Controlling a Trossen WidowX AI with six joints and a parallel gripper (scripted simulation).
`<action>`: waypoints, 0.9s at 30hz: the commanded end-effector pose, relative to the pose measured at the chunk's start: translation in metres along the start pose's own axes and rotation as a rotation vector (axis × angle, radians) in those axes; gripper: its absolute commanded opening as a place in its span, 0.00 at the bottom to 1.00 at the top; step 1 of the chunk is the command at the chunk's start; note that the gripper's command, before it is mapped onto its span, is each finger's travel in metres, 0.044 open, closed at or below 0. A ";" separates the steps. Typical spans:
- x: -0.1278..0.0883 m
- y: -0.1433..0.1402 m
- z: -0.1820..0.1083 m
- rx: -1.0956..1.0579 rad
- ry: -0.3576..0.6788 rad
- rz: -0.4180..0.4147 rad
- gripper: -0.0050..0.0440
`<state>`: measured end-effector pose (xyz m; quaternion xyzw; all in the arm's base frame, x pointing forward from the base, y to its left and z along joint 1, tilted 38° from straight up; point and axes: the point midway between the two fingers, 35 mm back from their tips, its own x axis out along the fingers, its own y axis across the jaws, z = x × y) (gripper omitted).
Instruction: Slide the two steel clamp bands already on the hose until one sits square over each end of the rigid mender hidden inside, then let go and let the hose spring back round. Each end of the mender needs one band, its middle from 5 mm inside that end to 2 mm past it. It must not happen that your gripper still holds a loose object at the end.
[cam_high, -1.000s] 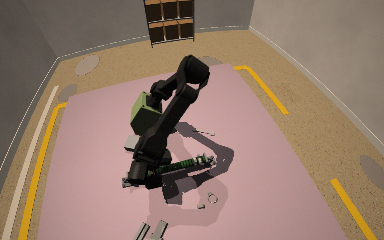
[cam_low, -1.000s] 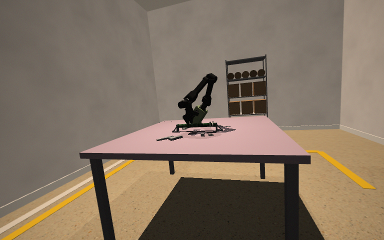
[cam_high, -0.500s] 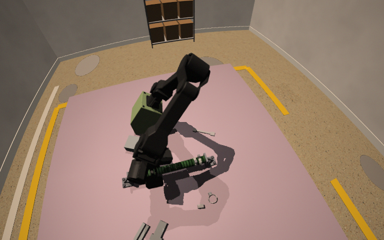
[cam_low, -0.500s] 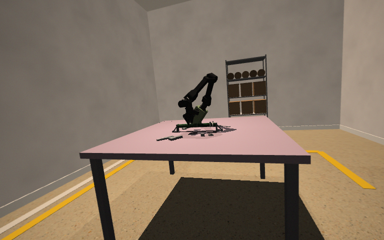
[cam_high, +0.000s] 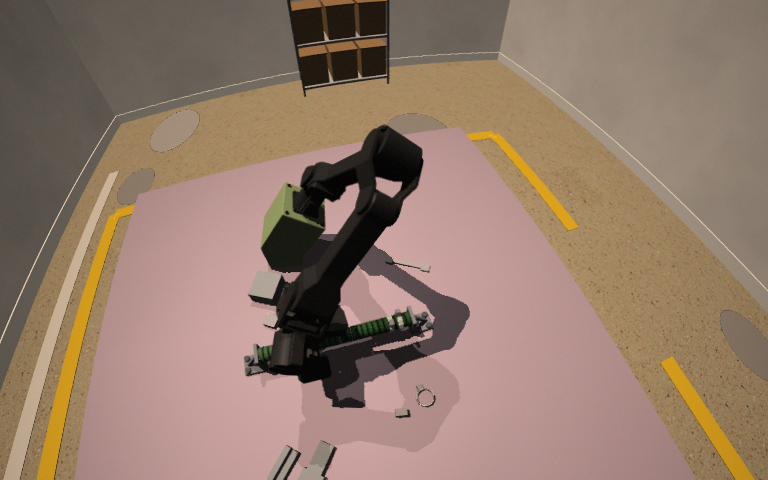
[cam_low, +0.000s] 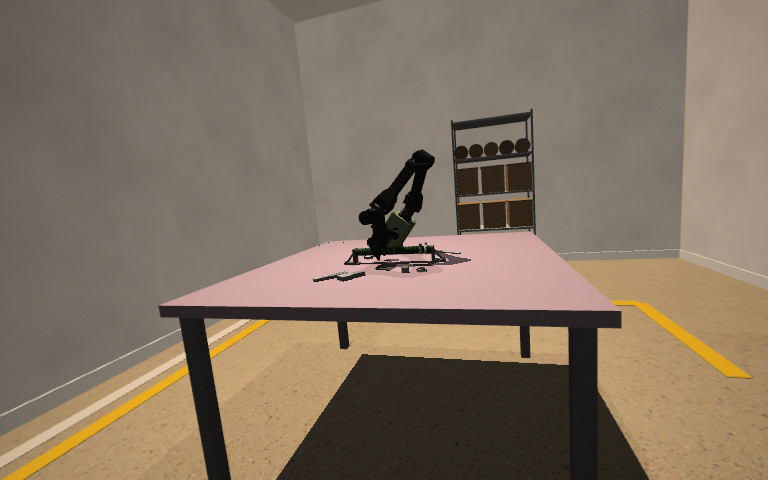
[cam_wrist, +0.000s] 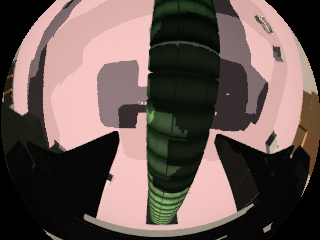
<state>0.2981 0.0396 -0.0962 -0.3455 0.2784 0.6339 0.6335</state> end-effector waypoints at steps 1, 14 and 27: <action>0.005 0.000 0.000 0.007 -0.003 -0.003 1.00; 0.005 0.000 0.000 0.007 -0.003 -0.003 0.51; 0.005 0.000 0.000 0.007 -0.003 -0.003 0.41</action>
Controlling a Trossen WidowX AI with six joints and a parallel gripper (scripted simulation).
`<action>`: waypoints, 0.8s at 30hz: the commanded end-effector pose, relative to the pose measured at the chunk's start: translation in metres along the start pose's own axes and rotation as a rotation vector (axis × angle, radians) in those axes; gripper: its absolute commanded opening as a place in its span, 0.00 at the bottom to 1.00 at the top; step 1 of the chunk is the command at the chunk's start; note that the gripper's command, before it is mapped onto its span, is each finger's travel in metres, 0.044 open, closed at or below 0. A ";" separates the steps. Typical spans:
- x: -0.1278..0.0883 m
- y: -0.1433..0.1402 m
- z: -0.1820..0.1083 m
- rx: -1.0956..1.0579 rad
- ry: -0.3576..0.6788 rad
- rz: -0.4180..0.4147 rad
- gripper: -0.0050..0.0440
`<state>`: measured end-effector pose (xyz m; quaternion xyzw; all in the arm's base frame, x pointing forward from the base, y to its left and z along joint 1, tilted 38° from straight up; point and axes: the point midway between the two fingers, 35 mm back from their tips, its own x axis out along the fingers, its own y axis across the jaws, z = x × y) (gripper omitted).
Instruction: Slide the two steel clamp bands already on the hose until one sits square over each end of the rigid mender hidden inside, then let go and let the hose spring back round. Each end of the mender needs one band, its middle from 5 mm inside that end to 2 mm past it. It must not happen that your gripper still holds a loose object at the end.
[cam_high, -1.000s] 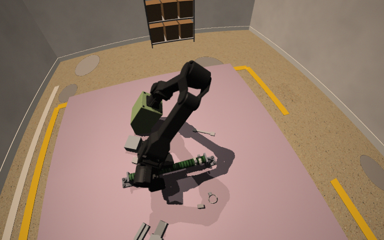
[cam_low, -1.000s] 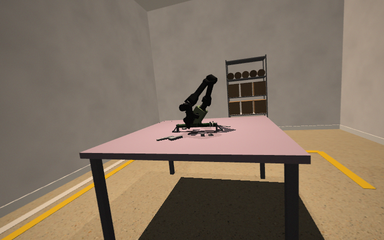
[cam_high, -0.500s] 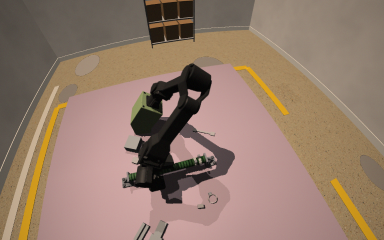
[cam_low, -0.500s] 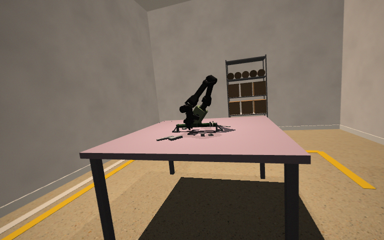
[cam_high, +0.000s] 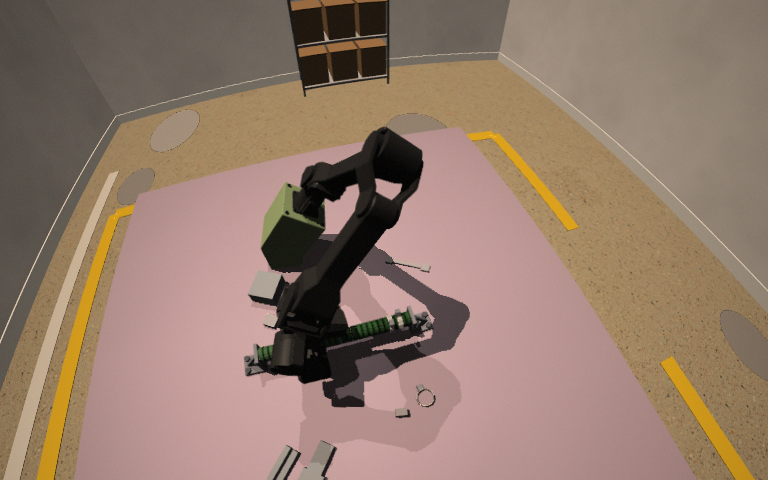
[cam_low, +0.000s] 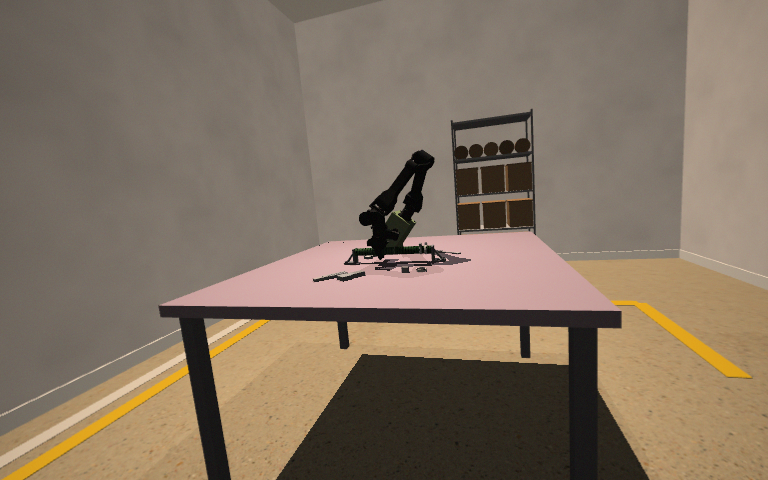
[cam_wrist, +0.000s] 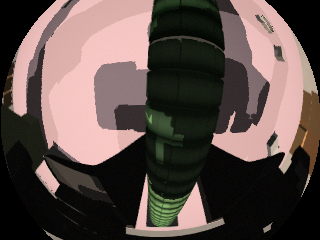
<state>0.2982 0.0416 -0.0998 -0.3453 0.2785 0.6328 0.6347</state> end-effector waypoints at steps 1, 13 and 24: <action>0.001 0.000 0.000 0.005 -0.003 0.000 0.41; 0.001 0.000 0.000 0.005 -0.003 0.000 0.29; 0.001 0.000 0.000 0.005 -0.003 0.000 0.14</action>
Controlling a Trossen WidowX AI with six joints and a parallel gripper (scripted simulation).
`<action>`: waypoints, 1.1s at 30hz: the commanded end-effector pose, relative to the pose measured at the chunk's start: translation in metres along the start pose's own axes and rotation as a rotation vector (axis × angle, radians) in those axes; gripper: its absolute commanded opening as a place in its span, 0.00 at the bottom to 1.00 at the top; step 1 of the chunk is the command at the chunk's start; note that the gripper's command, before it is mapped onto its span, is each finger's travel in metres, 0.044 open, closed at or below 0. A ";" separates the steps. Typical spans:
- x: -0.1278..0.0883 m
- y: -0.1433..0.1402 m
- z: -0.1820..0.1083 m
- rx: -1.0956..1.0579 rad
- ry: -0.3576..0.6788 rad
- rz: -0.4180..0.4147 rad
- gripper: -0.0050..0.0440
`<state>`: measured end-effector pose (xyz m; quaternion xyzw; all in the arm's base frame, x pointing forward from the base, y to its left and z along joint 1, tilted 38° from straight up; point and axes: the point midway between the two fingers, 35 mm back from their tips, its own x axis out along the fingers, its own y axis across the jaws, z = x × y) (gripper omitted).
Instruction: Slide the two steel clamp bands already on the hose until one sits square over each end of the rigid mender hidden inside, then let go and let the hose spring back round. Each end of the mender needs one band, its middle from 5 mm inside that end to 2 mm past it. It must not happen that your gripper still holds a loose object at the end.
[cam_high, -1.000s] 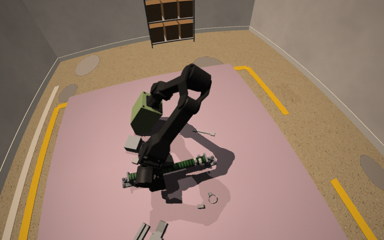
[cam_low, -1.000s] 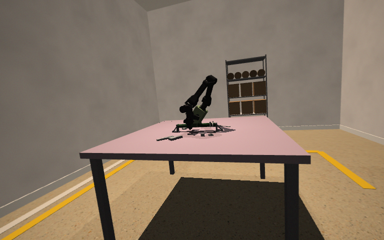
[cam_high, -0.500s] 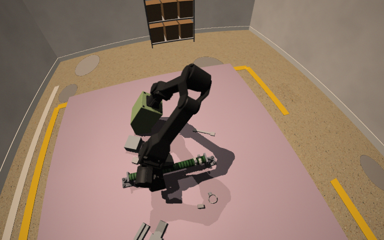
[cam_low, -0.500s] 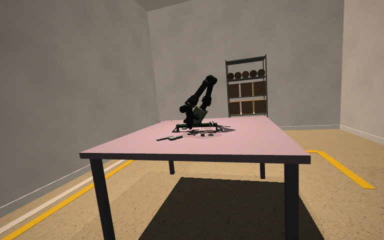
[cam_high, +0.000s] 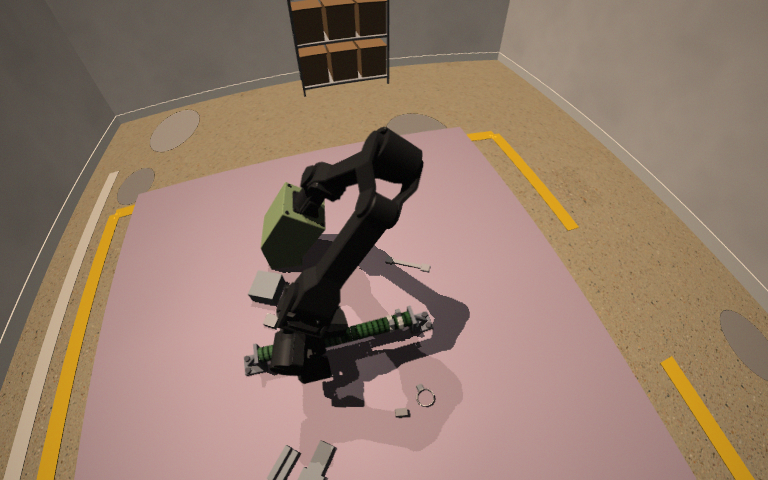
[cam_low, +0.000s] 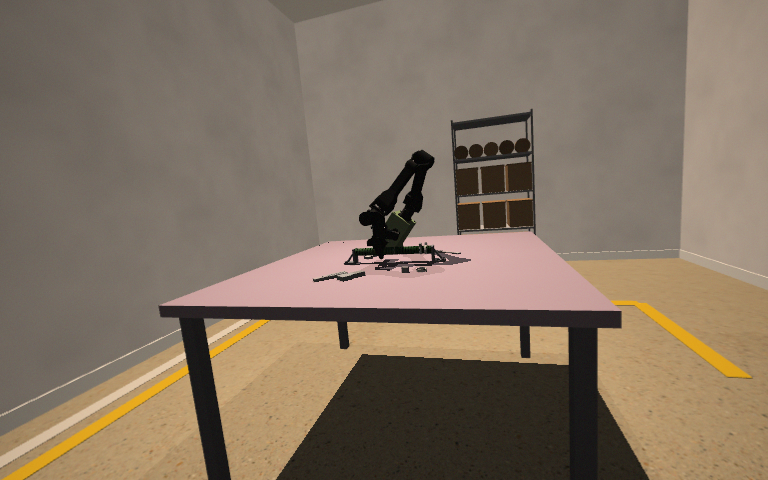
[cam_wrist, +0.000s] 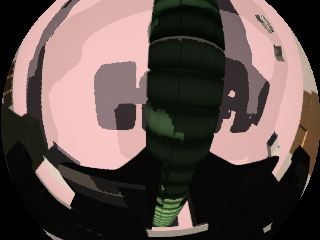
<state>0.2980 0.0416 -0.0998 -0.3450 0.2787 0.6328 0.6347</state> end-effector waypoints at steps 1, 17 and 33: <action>0.000 0.000 0.000 0.005 -0.003 -0.001 0.10; 0.000 0.000 0.000 0.005 -0.003 -0.001 0.54; -0.013 -0.005 0.030 0.005 0.000 0.000 1.00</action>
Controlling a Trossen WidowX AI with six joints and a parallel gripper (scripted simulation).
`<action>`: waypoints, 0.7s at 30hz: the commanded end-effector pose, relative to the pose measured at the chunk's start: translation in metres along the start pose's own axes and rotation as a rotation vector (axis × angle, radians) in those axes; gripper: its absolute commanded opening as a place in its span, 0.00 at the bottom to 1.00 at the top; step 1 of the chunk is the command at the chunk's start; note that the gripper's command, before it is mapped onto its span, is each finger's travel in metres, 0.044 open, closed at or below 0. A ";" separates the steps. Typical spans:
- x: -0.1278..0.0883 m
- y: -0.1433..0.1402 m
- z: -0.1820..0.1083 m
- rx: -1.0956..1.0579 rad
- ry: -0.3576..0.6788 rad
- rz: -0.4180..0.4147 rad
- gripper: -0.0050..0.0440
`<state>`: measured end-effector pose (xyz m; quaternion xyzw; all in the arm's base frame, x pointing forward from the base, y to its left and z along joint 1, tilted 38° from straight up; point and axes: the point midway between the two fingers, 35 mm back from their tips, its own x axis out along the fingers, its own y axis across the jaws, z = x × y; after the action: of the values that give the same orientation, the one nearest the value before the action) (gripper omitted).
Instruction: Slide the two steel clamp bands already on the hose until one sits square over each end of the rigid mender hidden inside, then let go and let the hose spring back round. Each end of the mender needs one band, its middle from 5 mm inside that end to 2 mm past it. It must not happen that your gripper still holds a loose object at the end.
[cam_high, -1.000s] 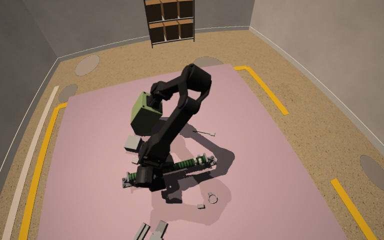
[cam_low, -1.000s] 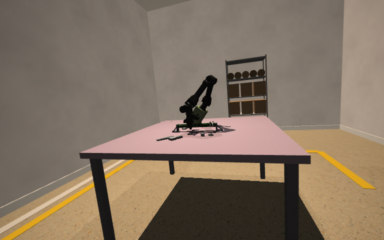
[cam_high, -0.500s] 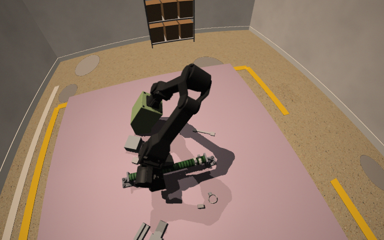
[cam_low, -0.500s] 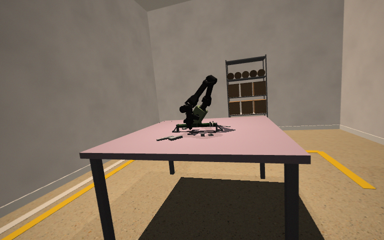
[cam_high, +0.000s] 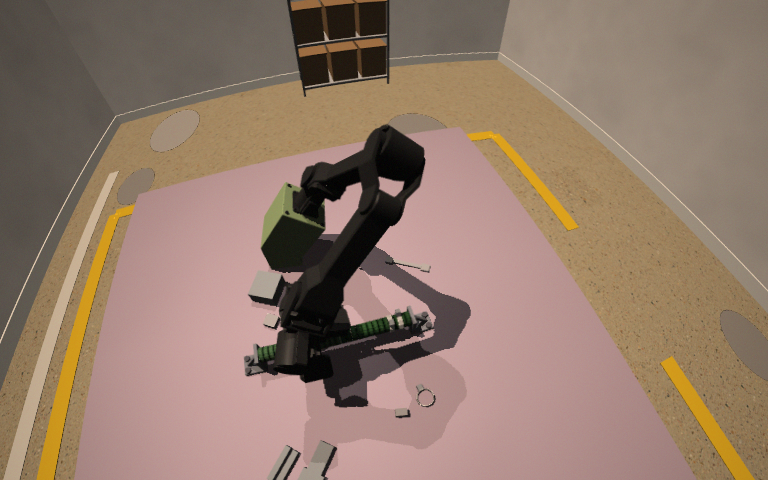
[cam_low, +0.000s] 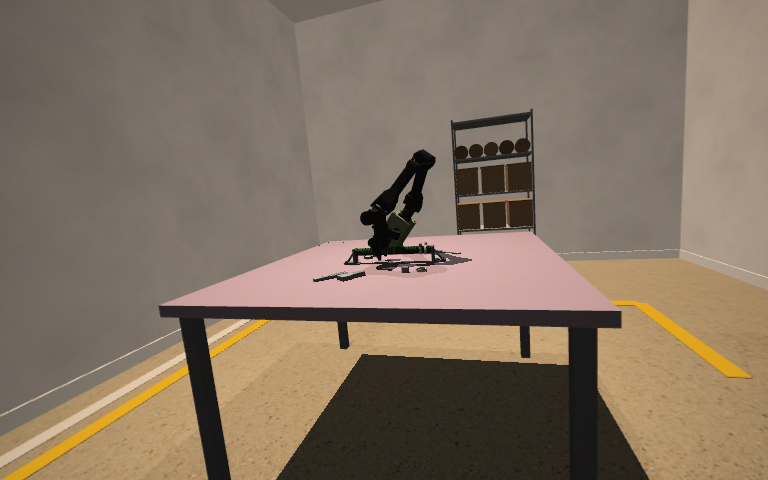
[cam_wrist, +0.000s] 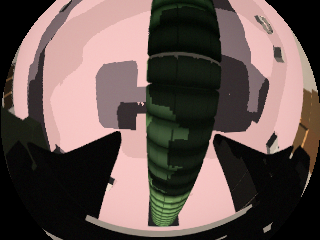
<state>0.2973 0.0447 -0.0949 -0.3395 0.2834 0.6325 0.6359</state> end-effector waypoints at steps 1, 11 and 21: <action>-0.016 -0.006 0.038 -0.009 0.002 -0.004 1.00; -0.043 0.001 0.106 -0.009 -0.002 -0.005 1.00; -0.043 0.001 0.106 -0.009 -0.002 -0.005 1.00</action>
<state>0.2886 0.1014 0.0019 -0.3441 0.2773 0.6329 0.6358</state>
